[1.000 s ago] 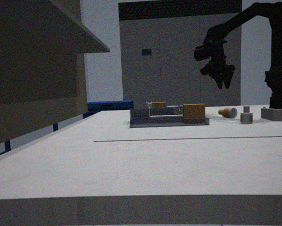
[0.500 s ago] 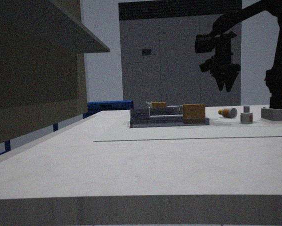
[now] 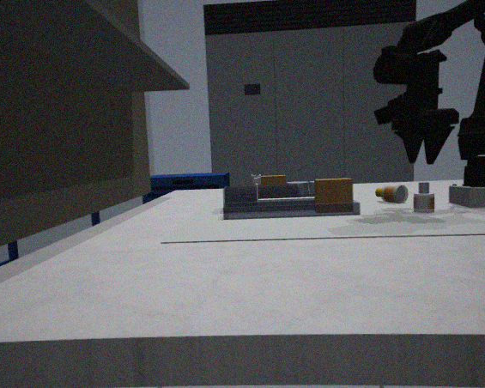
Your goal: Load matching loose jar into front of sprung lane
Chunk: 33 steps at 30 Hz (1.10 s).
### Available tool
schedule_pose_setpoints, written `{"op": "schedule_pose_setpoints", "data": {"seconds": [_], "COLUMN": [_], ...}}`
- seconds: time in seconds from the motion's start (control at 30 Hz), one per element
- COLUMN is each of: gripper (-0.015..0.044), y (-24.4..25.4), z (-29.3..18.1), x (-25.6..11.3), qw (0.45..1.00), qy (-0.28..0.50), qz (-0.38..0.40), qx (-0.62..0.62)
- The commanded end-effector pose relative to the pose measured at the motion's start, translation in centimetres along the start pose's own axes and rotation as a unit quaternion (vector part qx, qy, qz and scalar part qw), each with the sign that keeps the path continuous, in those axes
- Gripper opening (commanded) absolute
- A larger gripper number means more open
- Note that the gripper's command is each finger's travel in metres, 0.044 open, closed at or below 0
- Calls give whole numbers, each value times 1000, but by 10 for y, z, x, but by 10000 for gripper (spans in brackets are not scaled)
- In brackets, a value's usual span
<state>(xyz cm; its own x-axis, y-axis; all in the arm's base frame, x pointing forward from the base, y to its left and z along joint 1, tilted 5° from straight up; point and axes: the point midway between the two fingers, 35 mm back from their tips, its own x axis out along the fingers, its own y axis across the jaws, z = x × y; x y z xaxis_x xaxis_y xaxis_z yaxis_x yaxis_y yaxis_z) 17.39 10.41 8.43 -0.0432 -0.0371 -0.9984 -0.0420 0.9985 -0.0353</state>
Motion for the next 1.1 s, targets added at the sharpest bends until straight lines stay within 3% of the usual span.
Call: {"op": "schedule_pose_setpoints", "data": {"seconds": [0.0, 1.07], "gripper": [440, 440], "y": [2, 3], "z": [-4, -6], "x": [23, 74], "qw": [1000, 1000], "qy": [3, 3], "qz": [0, 0], "qx": [4, 4]}}
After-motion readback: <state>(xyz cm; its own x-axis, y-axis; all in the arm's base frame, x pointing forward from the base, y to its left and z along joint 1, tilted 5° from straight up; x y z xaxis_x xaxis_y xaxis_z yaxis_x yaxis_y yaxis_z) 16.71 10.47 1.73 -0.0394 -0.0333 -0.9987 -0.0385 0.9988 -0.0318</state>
